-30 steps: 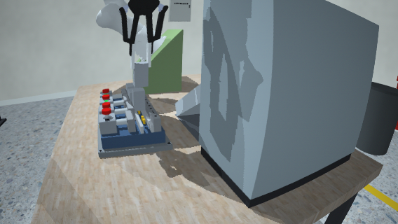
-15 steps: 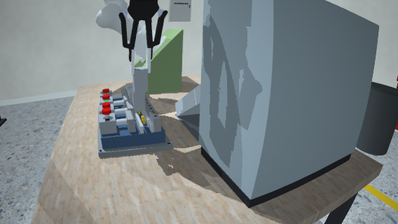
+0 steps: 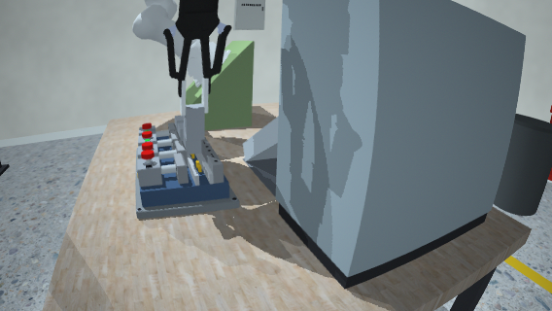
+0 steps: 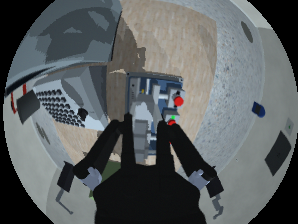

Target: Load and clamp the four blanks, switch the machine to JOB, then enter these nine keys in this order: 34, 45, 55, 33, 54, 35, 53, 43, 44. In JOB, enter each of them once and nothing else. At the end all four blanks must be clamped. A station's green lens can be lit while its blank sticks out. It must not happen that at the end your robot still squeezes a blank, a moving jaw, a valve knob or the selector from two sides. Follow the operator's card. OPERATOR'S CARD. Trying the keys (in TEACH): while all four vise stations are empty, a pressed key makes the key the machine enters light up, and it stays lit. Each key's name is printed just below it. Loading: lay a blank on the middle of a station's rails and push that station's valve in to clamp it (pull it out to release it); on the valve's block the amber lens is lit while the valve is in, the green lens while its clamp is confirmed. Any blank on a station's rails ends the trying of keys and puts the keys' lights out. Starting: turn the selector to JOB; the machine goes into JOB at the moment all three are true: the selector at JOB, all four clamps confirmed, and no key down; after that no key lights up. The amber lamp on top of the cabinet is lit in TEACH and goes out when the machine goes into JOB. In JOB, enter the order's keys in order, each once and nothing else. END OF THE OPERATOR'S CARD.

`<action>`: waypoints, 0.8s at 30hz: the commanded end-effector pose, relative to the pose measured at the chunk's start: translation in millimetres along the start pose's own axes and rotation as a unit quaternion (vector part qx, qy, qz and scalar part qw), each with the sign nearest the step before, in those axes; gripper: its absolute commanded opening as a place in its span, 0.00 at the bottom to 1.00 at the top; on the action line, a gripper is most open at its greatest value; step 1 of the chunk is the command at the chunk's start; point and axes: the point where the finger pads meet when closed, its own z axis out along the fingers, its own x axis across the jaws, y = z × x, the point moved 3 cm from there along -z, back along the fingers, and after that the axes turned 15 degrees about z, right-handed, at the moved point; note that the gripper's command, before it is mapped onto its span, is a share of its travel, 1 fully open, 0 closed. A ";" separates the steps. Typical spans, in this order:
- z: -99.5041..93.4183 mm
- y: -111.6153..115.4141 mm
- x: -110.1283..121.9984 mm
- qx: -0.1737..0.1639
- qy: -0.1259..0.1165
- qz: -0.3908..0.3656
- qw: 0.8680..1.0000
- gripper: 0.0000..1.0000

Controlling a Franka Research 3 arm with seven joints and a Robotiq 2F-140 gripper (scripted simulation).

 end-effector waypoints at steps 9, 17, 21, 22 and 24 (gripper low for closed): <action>16.3 -2.5 -2.5 0.005 -0.003 -0.004 1.000 0.00; 24.9 -2.7 -2.4 0.005 -0.003 -0.004 1.000 0.00; 29.6 -2.7 -2.3 0.005 -0.003 -0.004 1.000 0.00; 30.7 -2.7 -2.3 0.005 -0.003 -0.004 1.000 0.00; 32.6 -2.8 -2.3 0.005 -0.003 -0.004 1.000 0.00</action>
